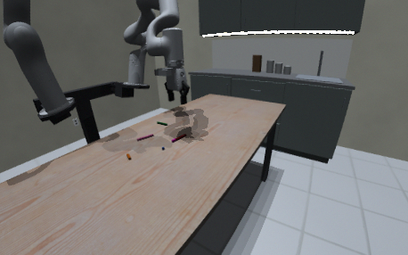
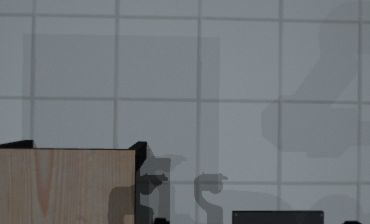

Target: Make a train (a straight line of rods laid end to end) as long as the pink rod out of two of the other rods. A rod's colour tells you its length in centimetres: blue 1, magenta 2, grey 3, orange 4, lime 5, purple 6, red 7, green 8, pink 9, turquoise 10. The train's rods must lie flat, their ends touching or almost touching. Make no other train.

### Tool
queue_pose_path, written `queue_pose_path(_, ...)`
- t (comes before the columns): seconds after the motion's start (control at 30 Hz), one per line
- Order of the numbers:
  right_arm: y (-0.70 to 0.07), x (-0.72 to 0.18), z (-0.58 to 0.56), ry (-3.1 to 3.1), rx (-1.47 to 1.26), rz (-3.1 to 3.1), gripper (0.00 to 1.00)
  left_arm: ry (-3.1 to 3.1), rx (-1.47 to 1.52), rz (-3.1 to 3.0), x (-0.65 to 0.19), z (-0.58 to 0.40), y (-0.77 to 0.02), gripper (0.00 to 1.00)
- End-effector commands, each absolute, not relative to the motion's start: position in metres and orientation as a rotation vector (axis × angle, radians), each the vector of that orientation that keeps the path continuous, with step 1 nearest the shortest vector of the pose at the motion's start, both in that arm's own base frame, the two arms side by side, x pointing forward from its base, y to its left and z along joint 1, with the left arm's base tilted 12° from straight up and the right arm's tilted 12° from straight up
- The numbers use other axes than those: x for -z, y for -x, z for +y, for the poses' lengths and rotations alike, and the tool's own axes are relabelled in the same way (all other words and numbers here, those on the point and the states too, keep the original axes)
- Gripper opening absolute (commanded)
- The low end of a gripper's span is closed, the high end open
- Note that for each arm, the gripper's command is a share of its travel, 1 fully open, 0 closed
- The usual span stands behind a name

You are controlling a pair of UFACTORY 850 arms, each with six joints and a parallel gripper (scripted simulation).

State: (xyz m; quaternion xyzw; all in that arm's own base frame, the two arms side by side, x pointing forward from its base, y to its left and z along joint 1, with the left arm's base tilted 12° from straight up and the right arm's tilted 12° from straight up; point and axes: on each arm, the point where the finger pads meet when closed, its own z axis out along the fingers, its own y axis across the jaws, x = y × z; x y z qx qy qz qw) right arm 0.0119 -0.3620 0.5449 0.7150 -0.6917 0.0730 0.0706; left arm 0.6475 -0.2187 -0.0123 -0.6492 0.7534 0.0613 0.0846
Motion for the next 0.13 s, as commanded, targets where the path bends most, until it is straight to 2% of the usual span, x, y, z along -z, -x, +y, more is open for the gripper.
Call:
queue_pose_path(0.0,-0.012,-0.5457,-0.3622,-2.149,-0.221,-2.08,1.0,1.936,-0.18,2.247,0.0112,-0.2192,-0.6484,1.0)
queue_pose_path(0.1,-0.012,-0.5457,-0.3622,-2.149,-0.221,-2.08,1.0,1.936,-0.18,2.247,0.0112,-0.2192,-0.6484,1.0)
